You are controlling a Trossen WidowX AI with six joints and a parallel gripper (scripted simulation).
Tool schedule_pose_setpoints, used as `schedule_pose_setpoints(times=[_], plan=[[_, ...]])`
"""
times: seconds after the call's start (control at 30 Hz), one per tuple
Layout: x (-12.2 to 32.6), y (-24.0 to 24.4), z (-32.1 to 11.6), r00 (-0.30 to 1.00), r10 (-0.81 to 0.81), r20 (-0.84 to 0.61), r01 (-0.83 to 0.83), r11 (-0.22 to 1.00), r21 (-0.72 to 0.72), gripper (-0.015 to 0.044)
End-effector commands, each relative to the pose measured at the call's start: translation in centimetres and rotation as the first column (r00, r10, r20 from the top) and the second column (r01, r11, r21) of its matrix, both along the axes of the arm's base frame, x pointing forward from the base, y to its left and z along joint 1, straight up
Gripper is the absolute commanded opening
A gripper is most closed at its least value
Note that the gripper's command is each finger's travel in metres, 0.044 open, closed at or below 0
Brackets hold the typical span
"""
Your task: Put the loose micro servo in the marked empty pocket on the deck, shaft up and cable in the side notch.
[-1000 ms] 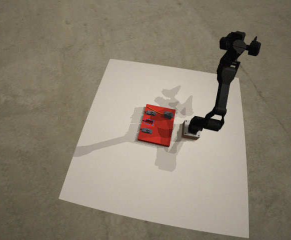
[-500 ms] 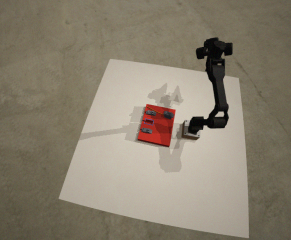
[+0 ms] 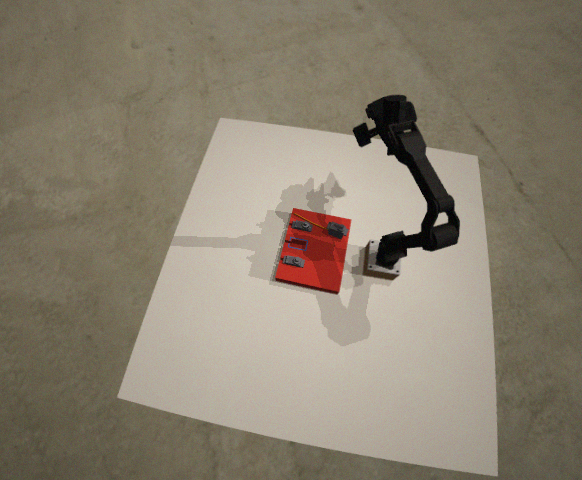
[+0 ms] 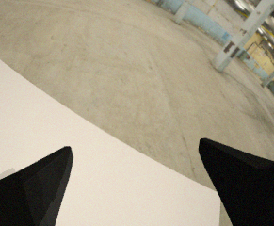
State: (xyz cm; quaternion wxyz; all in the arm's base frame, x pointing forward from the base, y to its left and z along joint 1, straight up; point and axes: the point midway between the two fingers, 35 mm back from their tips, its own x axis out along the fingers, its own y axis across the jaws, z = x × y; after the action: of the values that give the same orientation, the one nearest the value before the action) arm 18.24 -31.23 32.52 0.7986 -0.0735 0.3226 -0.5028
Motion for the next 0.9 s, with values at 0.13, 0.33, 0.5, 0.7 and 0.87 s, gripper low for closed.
schedule_pose_setpoints(times=[0.13, 0.33, 0.5, 0.7, 0.87], plan=[[4.3, 3.8, -6.0, 0.983, 0.171, -0.071, -0.153, 0.967, 0.203, 0.0440], [6.5, 7.8, -10.2, 0.946, 0.300, -0.119, -0.241, 0.903, 0.356, 0.0440], [7.5, 11.4, -13.4, 0.903, 0.401, -0.156, -0.287, 0.830, 0.478, 0.0440], [7.8, 15.3, -16.4, 0.850, 0.492, -0.187, -0.303, 0.748, 0.591, 0.0440], [7.2, 19.1, -18.9, 0.785, 0.579, -0.220, -0.293, 0.660, 0.692, 0.0440]])
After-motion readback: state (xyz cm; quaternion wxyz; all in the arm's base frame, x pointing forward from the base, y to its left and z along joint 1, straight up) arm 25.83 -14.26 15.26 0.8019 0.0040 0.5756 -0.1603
